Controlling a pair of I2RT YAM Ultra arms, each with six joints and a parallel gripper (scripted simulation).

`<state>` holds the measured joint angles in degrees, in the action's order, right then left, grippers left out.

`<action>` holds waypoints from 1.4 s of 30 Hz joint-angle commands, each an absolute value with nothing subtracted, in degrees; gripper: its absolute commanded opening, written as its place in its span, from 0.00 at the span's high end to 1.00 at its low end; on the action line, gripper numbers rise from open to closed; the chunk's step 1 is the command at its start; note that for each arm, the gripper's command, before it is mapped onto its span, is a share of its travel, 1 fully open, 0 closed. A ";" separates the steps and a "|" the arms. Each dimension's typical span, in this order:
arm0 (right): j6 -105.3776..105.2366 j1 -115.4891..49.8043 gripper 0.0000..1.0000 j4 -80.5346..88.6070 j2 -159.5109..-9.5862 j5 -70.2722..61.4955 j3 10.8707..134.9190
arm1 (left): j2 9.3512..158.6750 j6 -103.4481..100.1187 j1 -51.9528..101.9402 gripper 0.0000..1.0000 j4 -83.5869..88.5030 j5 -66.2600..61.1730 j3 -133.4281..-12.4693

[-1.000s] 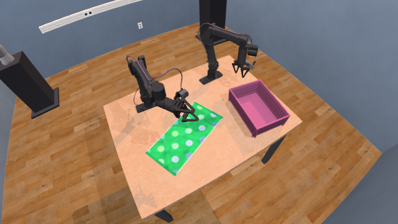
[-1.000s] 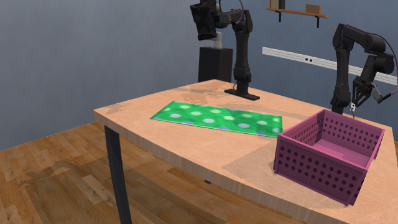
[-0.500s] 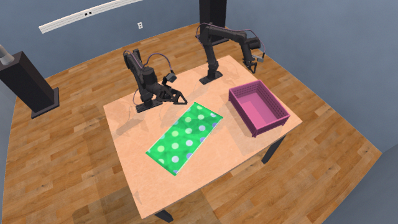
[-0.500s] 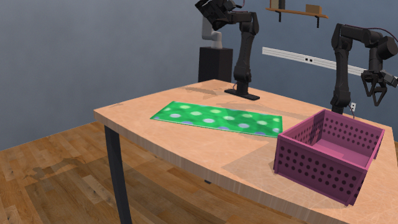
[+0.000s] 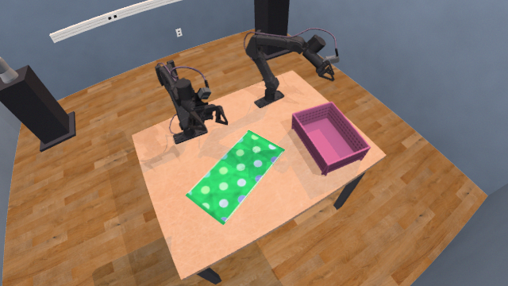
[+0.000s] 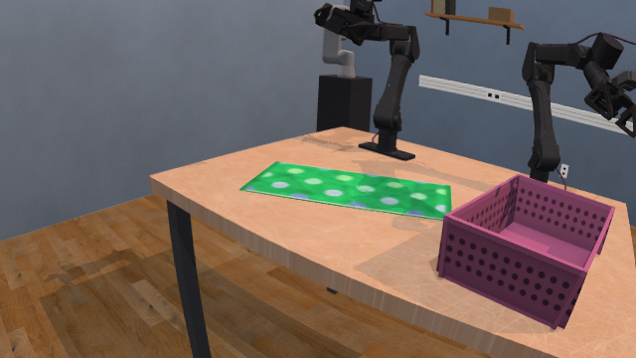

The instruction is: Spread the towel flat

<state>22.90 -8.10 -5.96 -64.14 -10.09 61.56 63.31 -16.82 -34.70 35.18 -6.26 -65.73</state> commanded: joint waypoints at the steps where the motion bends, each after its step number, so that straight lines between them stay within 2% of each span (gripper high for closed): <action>1: 11.22 -8.39 0.00 -2.85 -59.53 -4.99 58.06 | 59.66 -10.34 -35.55 0.00 26.92 -3.08 -67.14; 4: 10.46 -8.64 0.00 -2.32 -58.92 -4.29 60.24 | 57.35 -7.23 -34.88 0.00 18.27 -1.77 -61.31; 6: 10.46 -8.64 0.00 -2.32 -58.92 -4.29 60.24 | 57.35 -7.23 -34.88 0.00 18.27 -1.77 -61.31; 7: 5.42 -7.54 0.00 -1.57 -56.00 -2.36 55.82 | 54.93 -4.46 -33.61 0.00 11.31 -0.17 -57.97; 9: 0.44 -8.44 0.00 -1.07 -53.88 -0.62 54.34 | 53.39 -2.32 -35.05 0.00 9.70 0.88 -59.72; 12: -0.21 -8.60 0.00 -0.37 -53.23 -0.18 56.59 | 52.38 -0.07 -34.85 0.00 3.27 1.58 -56.13; 13: -0.28 -8.66 0.00 -0.17 -53.23 -0.04 56.68 | 52.58 0.10 -34.99 0.00 2.22 1.33 -55.75; 14: -0.19 -8.74 0.00 -0.28 -52.88 5.33 56.40 | 53.96 0.53 -35.11 0.00 1.28 -4.97 -55.29; 15: -0.12 -5.73 0.00 -0.08 -53.66 6.36 56.28 | 54.27 0.34 -32.16 0.00 0.76 -6.43 -54.74; 18: -0.46 0.15 0.00 0.26 -54.95 0.11 56.69 | 54.80 0.20 -25.90 0.00 -0.33 0.04 -54.95; 19: -0.44 0.37 0.00 0.27 -55.06 -0.19 56.84 | 54.30 0.36 -26.22 0.00 -0.46 -6.55 -56.47; 20: -0.42 0.47 0.00 0.29 -54.72 -0.33 56.94 | 54.20 0.32 -24.09 0.00 -0.47 -7.46 -56.46; 21: -0.41 0.51 0.00 0.33 -54.46 -0.39 56.98 | 54.20 0.04 -19.24 0.00 -0.43 -2.02 -56.49; 24: -0.41 -0.39 0.00 0.38 -54.41 -0.48 57.00 | 55.03 0.25 -17.11 0.00 -0.84 0.11 -56.90; 25: 0.00 -0.01 0.00 -0.31 -54.33 0.01 55.85 | 54.73 0.31 -17.45 0.00 -0.80 -6.67 -56.71; 26: 0.00 -0.01 0.00 -0.31 -54.33 0.01 55.85 | 54.53 0.27 -15.36 0.00 -0.72 -7.59 -56.61; 28: 0.00 -0.01 0.00 -0.31 -54.33 0.01 55.85 | 54.61 0.23 -8.94 0.00 -0.70 -0.58 -56.68; 29: 0.00 -0.01 0.00 -0.31 -54.33 0.01 55.85 | 54.41 0.25 -9.23 0.00 -0.66 -7.24 -56.56; 30: 0.00 -0.01 0.00 -0.31 -54.33 0.01 55.85 | 54.37 0.23 -6.95 0.00 -0.64 -7.95 -56.55; 32: 0.00 -0.01 0.00 -0.31 -54.33 0.01 55.85 | 54.61 0.25 -0.28 0.00 -0.70 -0.71 -56.68; 42: 0.00 -0.01 0.00 -0.31 -54.33 0.01 55.85 | 55.31 0.36 0.01 0.00 -0.42 0.46 -57.03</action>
